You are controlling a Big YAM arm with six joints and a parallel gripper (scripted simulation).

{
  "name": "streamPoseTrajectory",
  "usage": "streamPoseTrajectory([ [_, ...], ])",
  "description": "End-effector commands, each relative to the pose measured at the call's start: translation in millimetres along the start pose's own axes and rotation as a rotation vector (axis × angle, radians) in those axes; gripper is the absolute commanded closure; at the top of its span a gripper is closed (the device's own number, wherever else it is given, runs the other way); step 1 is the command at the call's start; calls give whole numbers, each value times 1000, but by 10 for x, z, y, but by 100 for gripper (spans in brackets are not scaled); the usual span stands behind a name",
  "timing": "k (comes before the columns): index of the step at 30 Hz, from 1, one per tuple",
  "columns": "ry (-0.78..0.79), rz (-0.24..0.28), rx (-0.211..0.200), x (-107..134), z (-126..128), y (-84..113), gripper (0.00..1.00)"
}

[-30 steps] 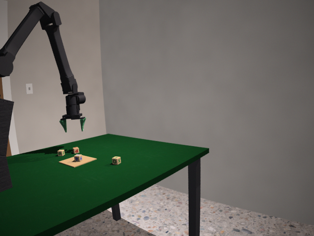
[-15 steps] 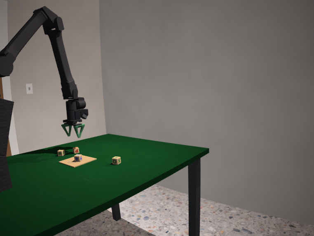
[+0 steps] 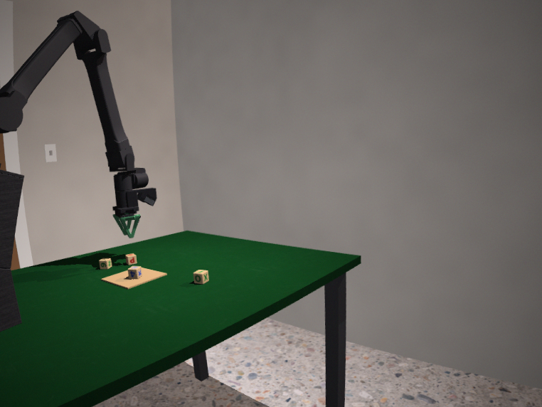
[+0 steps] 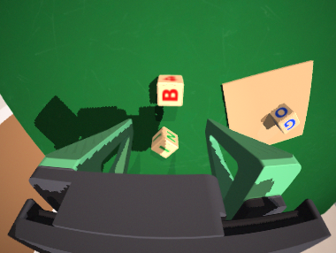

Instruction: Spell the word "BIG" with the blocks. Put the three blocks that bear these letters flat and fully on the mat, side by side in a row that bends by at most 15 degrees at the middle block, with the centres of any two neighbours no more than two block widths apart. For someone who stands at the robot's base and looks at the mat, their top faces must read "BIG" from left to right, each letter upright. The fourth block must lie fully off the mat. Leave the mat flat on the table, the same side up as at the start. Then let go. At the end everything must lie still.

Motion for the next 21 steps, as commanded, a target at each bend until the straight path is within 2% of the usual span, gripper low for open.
streamPoseTrajectory([
  [1,-31,-9,3,-57,13,-40,35],
  [21,-23,-9,3,-57,14,-40,35],
])
Point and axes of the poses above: the point where the finger pads meet when closed, its own y axis back along the fingers, its own z axis across the jaws, x = y × z, the point moved 1 cm from there along y, back along the fingers, and after that the axes turned 11 degrees about y, right-handed, at the moved point
